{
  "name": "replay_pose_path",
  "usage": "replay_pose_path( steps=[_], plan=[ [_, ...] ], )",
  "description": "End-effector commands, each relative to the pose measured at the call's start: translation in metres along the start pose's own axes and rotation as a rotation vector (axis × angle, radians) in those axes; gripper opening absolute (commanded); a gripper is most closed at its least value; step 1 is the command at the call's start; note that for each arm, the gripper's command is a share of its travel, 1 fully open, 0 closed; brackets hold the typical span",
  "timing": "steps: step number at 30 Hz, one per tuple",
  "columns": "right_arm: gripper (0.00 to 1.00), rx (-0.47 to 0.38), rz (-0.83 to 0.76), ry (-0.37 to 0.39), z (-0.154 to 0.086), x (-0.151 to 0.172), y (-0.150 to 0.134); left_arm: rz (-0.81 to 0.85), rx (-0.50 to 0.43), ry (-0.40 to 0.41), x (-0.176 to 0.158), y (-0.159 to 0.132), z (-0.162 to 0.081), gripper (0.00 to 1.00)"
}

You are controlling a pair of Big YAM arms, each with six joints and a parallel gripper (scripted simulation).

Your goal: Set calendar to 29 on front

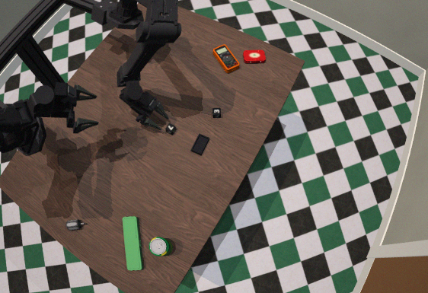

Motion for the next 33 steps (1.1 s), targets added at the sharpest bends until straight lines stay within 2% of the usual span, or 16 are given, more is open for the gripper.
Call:
replay_pose_path(
  steps=[1,7,26,33],
  plan=[
    [1.0,-0.005,0.01,-0.002,0.004,0.0,0.006,-0.02,-0.021,0.004,-0.004,0.015,0.01,0.53],
    [1.0,-0.005,0.01,-0.002,0.004,0.0,0.006,-0.003,-0.006,0.007,0.001,0.001,0.016,0.53],
    [1.0,-0.005,0.01,-0.002,0.004,0.0,0.006,-0.002,-0.006,0.007,0.001,0.001,0.041,0.53],
    [1.0,-0.005,0.01,-0.002,0.004,0.0,0.006,-0.002,-0.011,-0.005,-0.003,0.001,0.038,0.53]
  ],
)
Point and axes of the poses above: on each arm, the point where the finger pads meet when closed, its own z axis out along the fingers, its own x axis across the jaws, y = z × x, the point moved 1 cm from there along -z, back along the fingers, and after that the axes turned 9 degrees about -z, right-handed, at the moved point
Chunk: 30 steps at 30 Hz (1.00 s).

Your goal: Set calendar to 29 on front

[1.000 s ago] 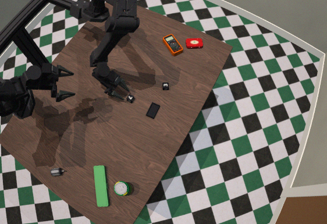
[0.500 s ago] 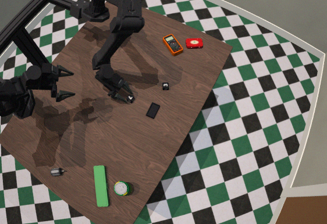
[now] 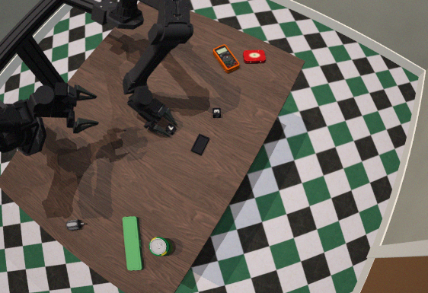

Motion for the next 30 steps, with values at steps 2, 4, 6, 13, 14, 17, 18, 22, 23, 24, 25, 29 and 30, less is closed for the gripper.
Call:
replay_pose_path(
  steps=[2,4,6,13,14,17,18,22,23,24,25,29,30],
  plan=[
    [1.0,-0.005,0.01,-0.002,0.0037,-0.0003,0.0064,0.007,-0.001,-0.005,-0.0003,-0.0077,-0.0009,0.53],
    [1.0,-0.005,0.01,-0.002,0.0037,-0.0003,0.0064,0.007,-0.001,-0.005,-0.0003,-0.0077,-0.0009,0.53],
    [1.0,-0.005,0.01,-0.002,0.0037,-0.0003,0.0064,0.002,-0.002,-0.004,-0.0011,-0.0018,-0.0006,0.45],
    [1.0,-0.005,0.01,-0.002,0.0037,-0.0003,0.0064,0.002,-0.002,-0.004,-0.0011,-0.0018,-0.0006,0.36],
    [1.0,-0.005,0.01,-0.002,0.0037,-0.0003,0.0064,0.002,-0.002,-0.004,-0.0011,-0.0018,-0.0006,0.36],
    [1.0,-0.005,0.01,-0.002,0.0037,-0.0003,0.0064,0.006,-0.002,0.001,0.0002,-0.0004,0.0034,0.32],
    [1.0,-0.005,0.01,-0.002,0.0037,-0.0003,0.0064,0.003,-0.002,0.002,0.0005,-0.0004,0.0034,0.32],
    [1.0,-0.005,0.01,-0.002,0.0037,-0.0003,0.0064,0.0,-0.002,0.002,0.0005,-0.0004,0.0034,0.26],
    [1.0,-0.005,0.01,-0.002,0.0037,-0.0003,0.0064,0.0,-0.002,0.002,0.0005,-0.0004,0.0034,0.25],
    [1.0,-0.005,0.01,-0.002,0.0037,-0.0003,0.0064,0.0,-0.002,0.002,0.0005,-0.0004,0.0034,0.24],
    [1.0,-0.005,0.01,-0.002,0.0037,-0.0003,0.0064,0.002,-0.002,-0.004,-0.0011,-0.0012,0.0002,0.12],
    [1.0,-0.005,0.01,-0.002,0.0037,-0.0003,0.0064,0.001,0.0,0.008,0.0029,0.0,0.0057,0.11],
    [1.0,-0.005,0.01,-0.002,0.0037,-0.0003,0.0064,0.002,-0.001,-0.003,-0.0011,0.0005,0.0003,0.23]
  ],
)
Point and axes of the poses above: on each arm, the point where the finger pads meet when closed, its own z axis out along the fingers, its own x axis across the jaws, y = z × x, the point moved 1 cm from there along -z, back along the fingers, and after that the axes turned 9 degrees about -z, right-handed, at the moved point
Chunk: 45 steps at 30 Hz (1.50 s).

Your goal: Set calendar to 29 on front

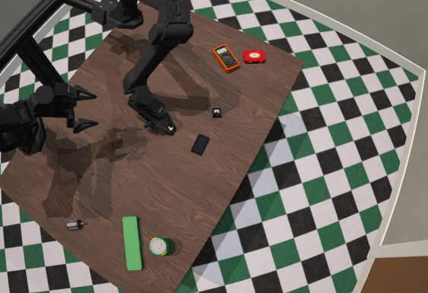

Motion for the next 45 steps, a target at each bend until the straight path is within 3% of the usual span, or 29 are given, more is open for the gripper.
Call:
replay_pose_path(
  steps=[1,12,17,25,30,36,45],
  plan=[
    [1.0,-0.005,0.01,-0.002,0.004,0.0,0.006,-0.001,-0.002,-0.001,-0.001,0.0,0.0,0.23],
    [1.0,-0.005,0.01,-0.002,0.004,0.0,0.006,-0.007,-0.008,-0.012,-0.014,0.053,-0.037,0.24],
    [1.0,-0.005,0.01,-0.002,0.004,0.0,0.006,0.022,0.0,0.014,0.002,0.027,-0.018,0.24],
    [1.0,-0.005,0.01,-0.002,0.004,0.0,0.006,0.033,0.0,0.008,0.006,0.009,-0.006,0.24],
    [1.0,-0.005,0.01,-0.002,0.004,0.0,0.006,-0.02,-0.009,-0.008,-0.004,0.021,-0.006,0.24],
    [1.0,-0.005,0.01,-0.002,0.004,0.0,0.006,-0.116,0.054,-0.018,-0.011,0.024,0.009,0.24],
    [1.0,-0.005,0.01,-0.002,0.004,0.0,0.006,-0.37,0.375,-0.135,-0.062,0.053,0.042,0.24]
  ],
)
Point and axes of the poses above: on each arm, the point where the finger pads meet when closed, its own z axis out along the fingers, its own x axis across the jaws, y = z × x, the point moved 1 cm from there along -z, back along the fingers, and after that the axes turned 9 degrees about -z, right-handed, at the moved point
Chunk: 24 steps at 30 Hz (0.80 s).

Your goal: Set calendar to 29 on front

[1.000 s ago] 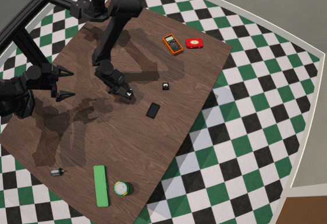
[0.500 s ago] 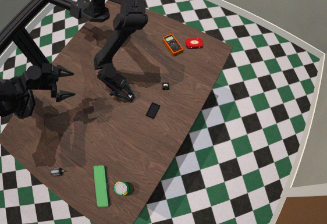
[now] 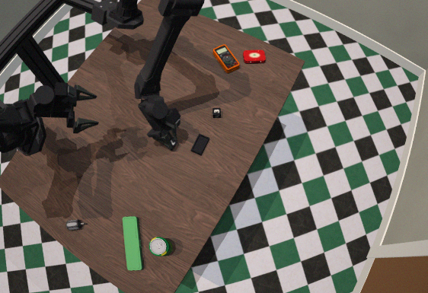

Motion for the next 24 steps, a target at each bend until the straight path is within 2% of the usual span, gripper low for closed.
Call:
replay_pose_path(
  steps=[1,6,8,10,12,21,23,24],
  plan=[
    [1.0,-0.005,0.01,-0.002,0.004,0.0,0.006,-0.2,0.097,0.015,-0.014,0.031,0.011,0.24],
    [1.0,-0.005,0.01,-0.002,0.004,0.0,0.006,-0.352,0.275,0.029,-0.018,0.037,0.013,0.24],
    [1.0,-0.005,0.01,-0.002,0.004,0.0,0.006,-0.352,0.275,0.029,-0.018,0.037,0.013,0.24],
    [1.0,-0.005,0.01,-0.002,0.004,0.0,0.006,-0.409,0.345,0.061,-0.012,0.026,0.014,0.24],
    [1.0,-0.005,0.01,-0.002,0.004,0.0,0.006,-0.48,0.405,0.074,-0.013,0.038,0.01,0.24],
    [1.0,-0.005,0.01,-0.002,0.004,0.0,0.006,-0.817,0.68,0.256,0.019,0.029,-0.005,0.24],
    [1.0,-0.005,0.01,-0.002,0.004,0.0,0.006,-0.889,0.734,0.305,0.026,0.028,-0.01,0.24],
    [1.0,-0.005,0.01,-0.002,0.004,0.0,0.006,-0.889,0.734,0.305,0.026,0.028,-0.01,0.24]
  ],
)
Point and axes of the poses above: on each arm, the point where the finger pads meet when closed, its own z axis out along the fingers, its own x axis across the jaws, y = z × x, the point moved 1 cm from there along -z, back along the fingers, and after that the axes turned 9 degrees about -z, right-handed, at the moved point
